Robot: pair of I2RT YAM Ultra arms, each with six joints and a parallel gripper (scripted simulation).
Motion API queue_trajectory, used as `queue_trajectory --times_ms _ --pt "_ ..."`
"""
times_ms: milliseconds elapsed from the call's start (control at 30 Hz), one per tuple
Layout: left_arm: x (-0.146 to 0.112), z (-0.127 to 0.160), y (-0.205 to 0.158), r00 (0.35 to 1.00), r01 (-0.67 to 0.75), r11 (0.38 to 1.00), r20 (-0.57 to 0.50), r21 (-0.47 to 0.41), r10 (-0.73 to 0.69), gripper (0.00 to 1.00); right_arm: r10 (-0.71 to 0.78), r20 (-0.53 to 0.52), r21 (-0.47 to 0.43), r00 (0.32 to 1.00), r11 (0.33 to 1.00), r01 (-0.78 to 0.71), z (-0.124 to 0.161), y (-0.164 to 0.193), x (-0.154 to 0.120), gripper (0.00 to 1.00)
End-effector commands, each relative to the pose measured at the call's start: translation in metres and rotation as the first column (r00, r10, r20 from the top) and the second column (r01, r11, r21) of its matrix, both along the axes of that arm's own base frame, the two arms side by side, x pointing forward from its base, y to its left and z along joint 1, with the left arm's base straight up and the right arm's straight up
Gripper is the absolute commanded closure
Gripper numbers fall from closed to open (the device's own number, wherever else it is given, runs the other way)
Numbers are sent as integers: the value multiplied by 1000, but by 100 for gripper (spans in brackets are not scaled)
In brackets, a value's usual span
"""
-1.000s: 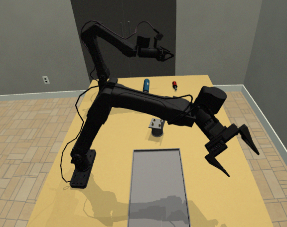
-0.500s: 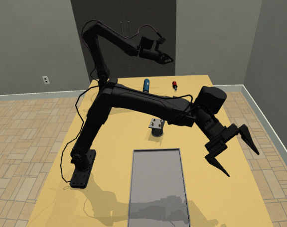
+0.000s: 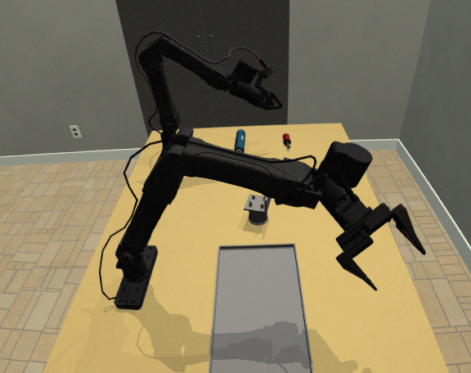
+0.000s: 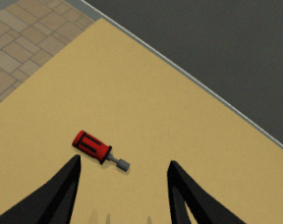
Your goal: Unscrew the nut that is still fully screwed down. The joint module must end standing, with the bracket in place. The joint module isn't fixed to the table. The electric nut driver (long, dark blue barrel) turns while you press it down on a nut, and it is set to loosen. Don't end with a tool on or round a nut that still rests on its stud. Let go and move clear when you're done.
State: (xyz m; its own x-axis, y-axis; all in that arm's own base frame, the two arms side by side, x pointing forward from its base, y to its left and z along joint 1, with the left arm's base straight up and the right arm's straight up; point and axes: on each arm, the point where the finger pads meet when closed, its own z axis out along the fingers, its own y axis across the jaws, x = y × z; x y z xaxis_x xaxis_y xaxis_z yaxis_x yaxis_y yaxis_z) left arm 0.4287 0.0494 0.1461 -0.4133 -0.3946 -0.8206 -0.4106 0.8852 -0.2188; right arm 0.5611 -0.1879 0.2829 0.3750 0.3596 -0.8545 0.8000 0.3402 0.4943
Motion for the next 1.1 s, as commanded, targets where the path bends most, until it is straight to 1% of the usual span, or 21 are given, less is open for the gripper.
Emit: queue_trajectory --times_ms 0,67,100,167,233,333,633,700,733,800,867,1067 --pt "-3 -10 4 997 -49 995 -70 -88 42 35 0 14 -1 1000 1000 0 6 0 -1 0" --pt "-6 -17 6 993 -70 991 -100 -118 58 35 0 14 -1 1000 1000 0 6 0 -1 0" --pt "-6 -17 6 993 -70 991 -100 -118 58 35 0 14 -1 1000 1000 0 6 0 -1 0" --pt "-6 -5 5 996 -64 991 -69 -118 56 35 0 14 -1 1000 1000 0 6 0 -1 0" --pt "-6 -5 5 996 -64 991 -69 -118 56 35 0 14 -1 1000 1000 0 6 0 -1 0" --pt "-12 -26 8 985 -113 981 -146 -158 90 35 0 14 -1 1000 1000 0 6 0 -1 0" --pt "-32 -53 15 942 -248 932 -289 -265 169 35 0 14 -1 1000 1000 0 6 0 -1 0" --pt "-32 -53 15 943 -248 932 -288 -265 169 35 0 14 -1 1000 1000 0 6 0 -1 0" --pt "-32 -43 14 950 -239 933 -263 -269 168 35 0 14 -1 1000 1000 0 6 0 -1 0" --pt "-32 -43 14 950 -239 933 -263 -269 168 35 0 14 -1 1000 1000 0 6 0 -1 0" --pt "-38 -58 16 928 -285 916 -321 -282 189 35 0 14 -1 1000 1000 0 6 0 -1 0" --pt "-55 -72 18 875 -394 860 -419 -325 242 35 0 14 -1 1000 1000 0 6 0 -1 0"
